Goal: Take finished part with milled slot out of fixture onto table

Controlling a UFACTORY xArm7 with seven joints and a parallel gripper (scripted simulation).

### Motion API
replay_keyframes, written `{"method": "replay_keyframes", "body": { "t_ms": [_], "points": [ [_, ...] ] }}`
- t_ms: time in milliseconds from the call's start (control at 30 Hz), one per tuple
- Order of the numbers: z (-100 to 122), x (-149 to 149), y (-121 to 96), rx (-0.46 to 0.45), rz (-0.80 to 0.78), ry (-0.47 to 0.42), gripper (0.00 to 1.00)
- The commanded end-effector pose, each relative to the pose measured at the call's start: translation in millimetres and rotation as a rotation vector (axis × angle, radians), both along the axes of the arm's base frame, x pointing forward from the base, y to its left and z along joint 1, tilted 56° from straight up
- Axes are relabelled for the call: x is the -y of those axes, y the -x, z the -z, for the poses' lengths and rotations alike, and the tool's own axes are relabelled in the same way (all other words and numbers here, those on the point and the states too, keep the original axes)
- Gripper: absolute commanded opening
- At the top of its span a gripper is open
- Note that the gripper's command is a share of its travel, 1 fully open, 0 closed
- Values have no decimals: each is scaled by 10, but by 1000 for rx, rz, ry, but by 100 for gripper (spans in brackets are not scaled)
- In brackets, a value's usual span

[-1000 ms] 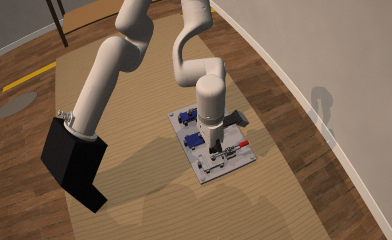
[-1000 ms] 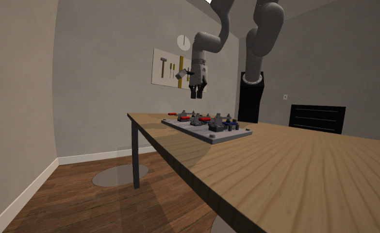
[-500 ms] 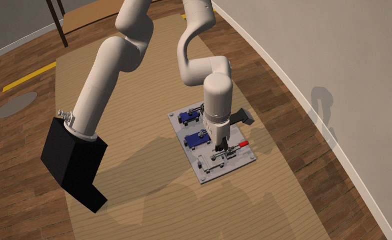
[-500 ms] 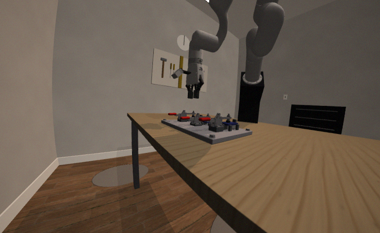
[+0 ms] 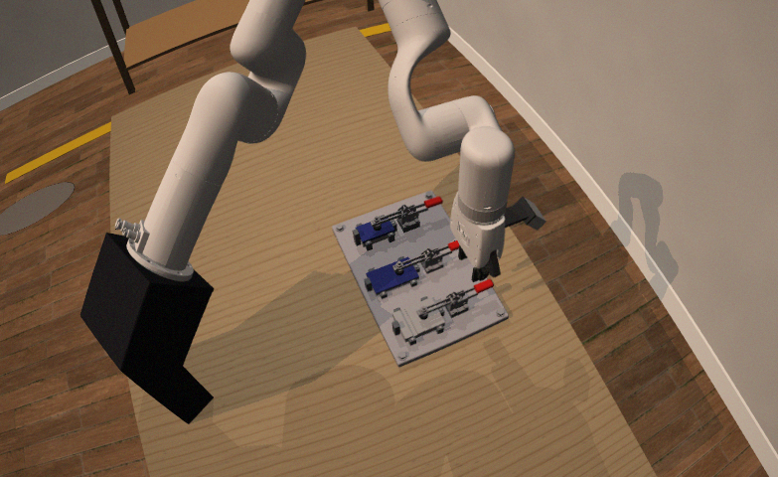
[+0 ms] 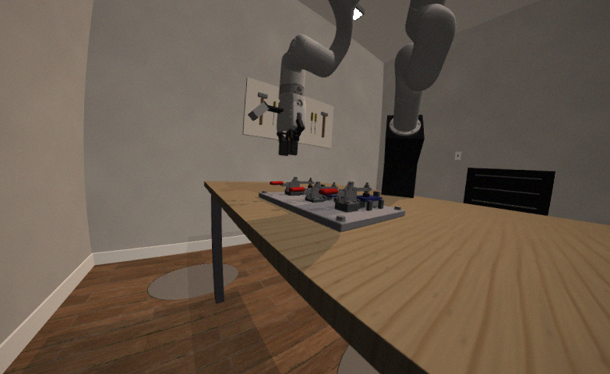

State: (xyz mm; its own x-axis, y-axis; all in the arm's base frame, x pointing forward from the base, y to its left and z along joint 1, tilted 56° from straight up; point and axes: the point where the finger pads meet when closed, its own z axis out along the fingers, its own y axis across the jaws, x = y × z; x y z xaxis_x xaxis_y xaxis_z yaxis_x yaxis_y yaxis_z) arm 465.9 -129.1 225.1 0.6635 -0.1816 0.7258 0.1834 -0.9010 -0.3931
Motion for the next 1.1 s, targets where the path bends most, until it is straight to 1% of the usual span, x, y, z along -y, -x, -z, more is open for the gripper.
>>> {"method": "replay_keyframes", "body": {
  "t_ms": [0, 167, 500, 667, 933, 1000, 1067],
  "points": [
    [-128, 54, -129, -3, 1, 0, 47],
    [-198, 71, -194, -3, 1, 0, 47],
    [-194, 66, -211, -3, 1, 0, 47],
    [-143, 31, -275, -3, 1, 0, 47],
    [12, -77, -474, -3, 1, 0, 47],
    [12, -77, -474, -3, 1, 0, 47],
    [54, -106, -527, -3, 1, 0, 47]
  ]
}}
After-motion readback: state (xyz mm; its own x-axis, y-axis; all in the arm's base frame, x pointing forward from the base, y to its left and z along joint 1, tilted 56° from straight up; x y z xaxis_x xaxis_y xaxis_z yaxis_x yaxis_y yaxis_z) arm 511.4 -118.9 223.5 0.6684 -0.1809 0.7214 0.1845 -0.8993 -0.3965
